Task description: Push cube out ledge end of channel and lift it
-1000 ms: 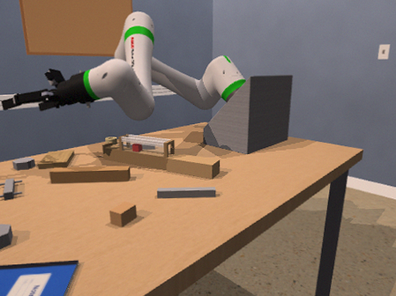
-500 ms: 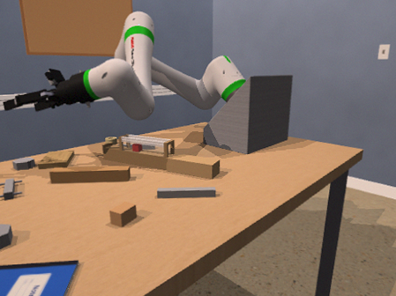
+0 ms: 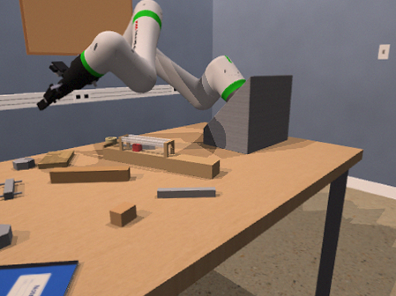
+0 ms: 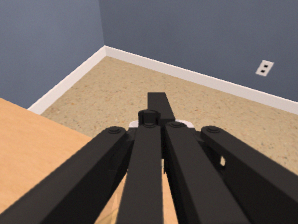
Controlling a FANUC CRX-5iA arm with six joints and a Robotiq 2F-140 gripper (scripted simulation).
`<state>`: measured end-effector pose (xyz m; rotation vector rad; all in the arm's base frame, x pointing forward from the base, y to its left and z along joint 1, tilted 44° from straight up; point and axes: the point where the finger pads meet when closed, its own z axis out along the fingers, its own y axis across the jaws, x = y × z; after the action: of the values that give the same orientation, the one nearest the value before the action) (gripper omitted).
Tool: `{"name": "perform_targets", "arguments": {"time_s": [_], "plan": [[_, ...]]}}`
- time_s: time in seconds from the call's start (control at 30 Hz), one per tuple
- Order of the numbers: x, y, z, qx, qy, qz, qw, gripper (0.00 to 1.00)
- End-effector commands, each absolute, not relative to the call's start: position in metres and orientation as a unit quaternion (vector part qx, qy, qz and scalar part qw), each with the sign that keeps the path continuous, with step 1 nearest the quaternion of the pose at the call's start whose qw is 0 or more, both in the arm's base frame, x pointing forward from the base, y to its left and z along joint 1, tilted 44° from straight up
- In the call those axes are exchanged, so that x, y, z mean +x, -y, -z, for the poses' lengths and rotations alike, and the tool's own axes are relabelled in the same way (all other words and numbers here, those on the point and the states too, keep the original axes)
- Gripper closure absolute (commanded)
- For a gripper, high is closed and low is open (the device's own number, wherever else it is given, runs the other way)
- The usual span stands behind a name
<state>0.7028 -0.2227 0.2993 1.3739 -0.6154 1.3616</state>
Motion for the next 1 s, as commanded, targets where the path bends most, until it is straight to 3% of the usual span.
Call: {"name": "perform_targets", "arguments": {"time_s": [0.0, 0.03, 0.13, 0.27, 0.33, 0.37, 0.47, 0.5, 0.97], "plan": [[0.669, 0.231, -0.307, 0.603, 0.288, -0.511, 0.541, 0.9], [0.645, 0.235, -0.303, 0.625, 0.302, -0.474, 0.542, 0.9], [0.645, 0.235, -0.303, 0.625, 0.302, -0.474, 0.542, 0.9], [0.595, 0.239, -0.287, 0.676, 0.324, -0.397, 0.53, 0.9], [0.595, 0.239, -0.287, 0.676, 0.324, -0.397, 0.53, 0.9], [0.57, 0.237, -0.275, 0.703, 0.331, -0.359, 0.517, 0.9], [0.57, 0.237, -0.275, 0.703, 0.331, -0.359, 0.517, 0.9], [0.546, 0.233, -0.261, 0.73, 0.335, -0.322, 0.501, 0.9], [0.451, 0.191, -0.188, 0.839, 0.32, -0.185, 0.4, 0.9]]}}
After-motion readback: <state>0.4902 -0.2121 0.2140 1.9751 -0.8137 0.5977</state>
